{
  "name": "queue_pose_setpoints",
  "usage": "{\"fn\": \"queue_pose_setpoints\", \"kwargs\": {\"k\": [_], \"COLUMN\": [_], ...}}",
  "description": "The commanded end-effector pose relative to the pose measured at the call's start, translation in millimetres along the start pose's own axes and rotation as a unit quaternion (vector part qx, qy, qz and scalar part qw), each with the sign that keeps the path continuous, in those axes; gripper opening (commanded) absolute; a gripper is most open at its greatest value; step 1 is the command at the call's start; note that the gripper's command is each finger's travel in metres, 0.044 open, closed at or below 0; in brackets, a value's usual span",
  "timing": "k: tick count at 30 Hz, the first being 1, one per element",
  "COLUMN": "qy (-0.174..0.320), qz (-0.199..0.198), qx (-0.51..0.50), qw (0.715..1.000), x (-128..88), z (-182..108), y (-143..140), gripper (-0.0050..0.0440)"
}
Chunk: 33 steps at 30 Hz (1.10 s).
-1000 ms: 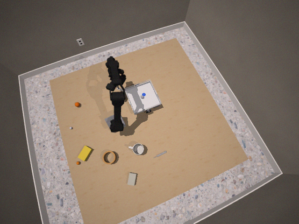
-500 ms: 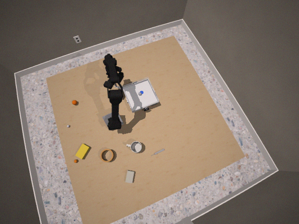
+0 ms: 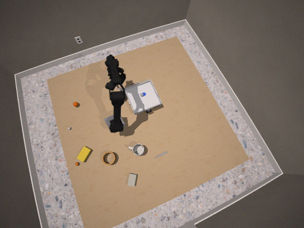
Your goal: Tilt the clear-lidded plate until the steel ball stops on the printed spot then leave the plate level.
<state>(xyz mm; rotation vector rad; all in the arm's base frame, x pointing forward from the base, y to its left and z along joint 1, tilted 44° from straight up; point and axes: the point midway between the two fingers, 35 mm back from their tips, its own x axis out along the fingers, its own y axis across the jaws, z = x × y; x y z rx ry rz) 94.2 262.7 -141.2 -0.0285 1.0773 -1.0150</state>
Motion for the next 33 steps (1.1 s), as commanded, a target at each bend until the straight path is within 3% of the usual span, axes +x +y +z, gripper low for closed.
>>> {"fn": "queue_pose_setpoints", "kwargs": {"k": [1,33], "qy": [-0.001,-0.001], "qz": [0.000,-0.002], "qx": [-0.002,-0.002], "qw": [1.000,1.000], "x": [-3.0,-0.1], "z": [2.0,0.8], "y": [-0.6,0.4], "gripper": [0.0150,0.0150]}}
